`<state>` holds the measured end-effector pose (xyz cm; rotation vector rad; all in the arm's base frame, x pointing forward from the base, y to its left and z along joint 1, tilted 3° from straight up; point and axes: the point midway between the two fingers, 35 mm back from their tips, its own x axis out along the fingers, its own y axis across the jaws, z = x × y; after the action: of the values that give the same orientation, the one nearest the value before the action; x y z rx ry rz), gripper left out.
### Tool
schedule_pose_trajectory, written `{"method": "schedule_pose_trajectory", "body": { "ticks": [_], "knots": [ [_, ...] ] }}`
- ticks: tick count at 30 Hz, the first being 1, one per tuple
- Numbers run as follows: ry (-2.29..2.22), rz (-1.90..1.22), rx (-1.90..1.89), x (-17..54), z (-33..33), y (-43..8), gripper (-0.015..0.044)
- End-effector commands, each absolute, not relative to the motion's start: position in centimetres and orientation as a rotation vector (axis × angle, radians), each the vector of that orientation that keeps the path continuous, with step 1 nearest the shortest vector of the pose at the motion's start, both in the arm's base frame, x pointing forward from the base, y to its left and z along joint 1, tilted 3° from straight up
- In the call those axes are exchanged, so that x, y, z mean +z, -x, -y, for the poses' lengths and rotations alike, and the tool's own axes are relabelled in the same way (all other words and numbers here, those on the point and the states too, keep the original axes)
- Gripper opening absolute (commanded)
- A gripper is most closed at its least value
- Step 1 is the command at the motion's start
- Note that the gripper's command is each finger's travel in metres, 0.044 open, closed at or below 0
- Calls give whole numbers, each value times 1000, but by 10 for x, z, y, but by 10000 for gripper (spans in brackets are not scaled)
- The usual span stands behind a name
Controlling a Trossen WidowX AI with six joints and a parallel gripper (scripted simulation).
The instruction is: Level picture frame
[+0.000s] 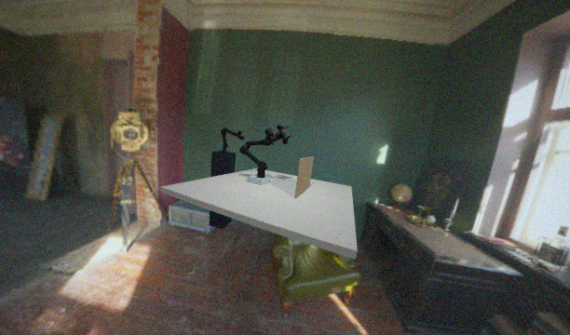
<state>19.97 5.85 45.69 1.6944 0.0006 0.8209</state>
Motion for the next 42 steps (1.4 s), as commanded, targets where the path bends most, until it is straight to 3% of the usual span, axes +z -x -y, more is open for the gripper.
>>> {"method": "schedule_pose_trajectory", "body": {
  "ticks": [1,6,19,42],
  "knots": [
    [-1699,2,813,455,-58,-200,374],
    [-1762,51,559,401,-49,-203,260],
    [-1349,6,-198,206,-3,-180,260],
    [-1338,6,-205,204,-2,-179,260]
  ]
}}
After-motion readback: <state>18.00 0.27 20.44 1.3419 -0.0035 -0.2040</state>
